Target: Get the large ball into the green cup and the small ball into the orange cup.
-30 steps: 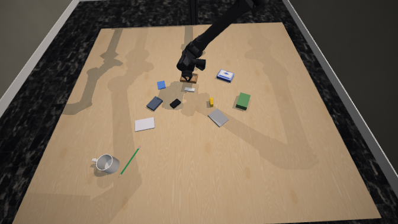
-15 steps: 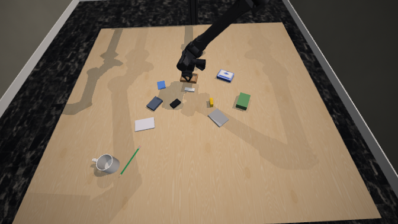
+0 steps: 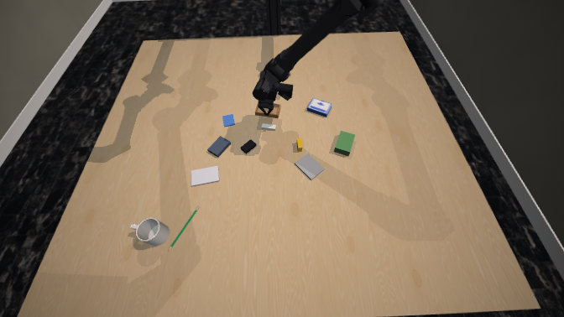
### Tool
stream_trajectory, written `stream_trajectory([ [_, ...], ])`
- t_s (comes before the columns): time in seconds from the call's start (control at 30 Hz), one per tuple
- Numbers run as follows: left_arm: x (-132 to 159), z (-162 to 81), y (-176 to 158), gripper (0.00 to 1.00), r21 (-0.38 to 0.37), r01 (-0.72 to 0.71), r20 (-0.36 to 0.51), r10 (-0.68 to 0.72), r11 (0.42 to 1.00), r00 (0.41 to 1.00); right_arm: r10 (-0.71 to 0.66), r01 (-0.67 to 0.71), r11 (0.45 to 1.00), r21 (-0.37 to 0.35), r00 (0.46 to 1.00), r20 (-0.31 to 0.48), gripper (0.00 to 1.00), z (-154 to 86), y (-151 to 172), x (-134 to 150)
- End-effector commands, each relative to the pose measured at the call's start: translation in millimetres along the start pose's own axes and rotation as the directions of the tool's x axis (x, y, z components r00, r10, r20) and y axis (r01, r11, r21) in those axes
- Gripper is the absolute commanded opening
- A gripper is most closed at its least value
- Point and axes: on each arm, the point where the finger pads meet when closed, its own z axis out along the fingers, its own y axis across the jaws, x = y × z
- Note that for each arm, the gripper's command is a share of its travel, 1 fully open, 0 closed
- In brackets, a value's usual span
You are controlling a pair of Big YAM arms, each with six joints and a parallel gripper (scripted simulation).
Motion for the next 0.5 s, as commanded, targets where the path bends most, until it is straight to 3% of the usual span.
stream_trajectory([
  [0.0, 2.4, -9.9, -12.9, 0.7, 0.026, -0.005, -0.011, 0.006, 1.0, 1.0, -0.015, 0.014, 1.0, 0.02, 0.999, 0.045, 1.0, -3.0, -8.0, -30.6],
  [0.03, 17.6, -6.3, 3.8, 0.7, 0.001, -0.012, 0.012, 0.012, 1.0, 1.0, -0.015, 0.014, 1.0, 0.02, 0.999, 0.045, 1.0, -3.0, -8.0, -30.6],
  [0.13, 17.9, -6.3, 3.8, 0.7, 0.001, -0.009, 0.029, 0.009, 1.0, 1.0, -0.015, 0.014, 1.0, 0.02, 0.999, 0.045, 1.0, -3.0, -8.0, -30.6],
  [0.3, -3.3, 7.4, 5.4, 0.7, -0.015, 0.006, 0.048, -0.005, 1.0, 0.999, -0.015, 0.014, 1.0, 0.02, 0.999, 0.045, 1.0, -3.0, -8.0, -30.6],
  [0.47, 3.7, 3.0, 5.3, 0.7, -0.01, -0.002, 0.041, 0.003, 1.0, 0.999, -0.015, 0.014, 1.0, 0.02, 0.999, 0.045, 1.0, -3.0, -8.0, -30.6],
])
